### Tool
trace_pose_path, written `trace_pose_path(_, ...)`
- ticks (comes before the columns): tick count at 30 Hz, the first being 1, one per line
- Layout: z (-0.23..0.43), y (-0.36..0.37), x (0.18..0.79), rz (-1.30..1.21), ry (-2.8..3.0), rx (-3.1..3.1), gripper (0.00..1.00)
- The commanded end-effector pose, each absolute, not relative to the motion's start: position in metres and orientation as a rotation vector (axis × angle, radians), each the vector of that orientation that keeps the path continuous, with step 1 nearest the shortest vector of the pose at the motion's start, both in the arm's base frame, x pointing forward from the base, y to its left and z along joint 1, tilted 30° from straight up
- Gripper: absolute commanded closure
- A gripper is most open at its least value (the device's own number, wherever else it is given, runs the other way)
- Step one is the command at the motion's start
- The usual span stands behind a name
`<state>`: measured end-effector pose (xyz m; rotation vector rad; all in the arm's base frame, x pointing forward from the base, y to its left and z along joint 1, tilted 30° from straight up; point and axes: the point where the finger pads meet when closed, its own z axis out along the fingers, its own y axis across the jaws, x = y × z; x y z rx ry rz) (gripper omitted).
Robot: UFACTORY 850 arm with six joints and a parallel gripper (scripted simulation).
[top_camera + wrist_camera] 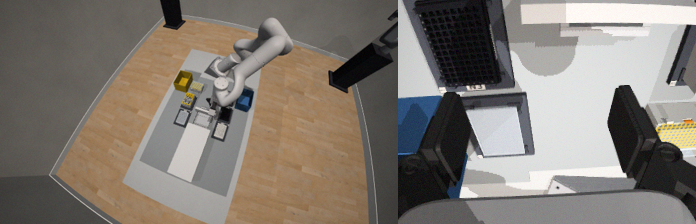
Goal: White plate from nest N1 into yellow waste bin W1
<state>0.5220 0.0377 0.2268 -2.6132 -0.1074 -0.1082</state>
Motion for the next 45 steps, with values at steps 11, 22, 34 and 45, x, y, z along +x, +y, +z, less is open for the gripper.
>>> trace_pose_path(11,0.234,0.085,0.568,-0.11,-0.108,-2.614,0.0)
trace_pose_path(22,0.239,0.117,0.599,-0.11,-0.107,-2.614,0.0)
trace_pose_path(34,0.245,0.153,0.633,-0.11,-0.107,-2.614,0.0)
trace_pose_path(45,0.245,0.158,0.637,-0.11,-0.107,-2.614,0.0)
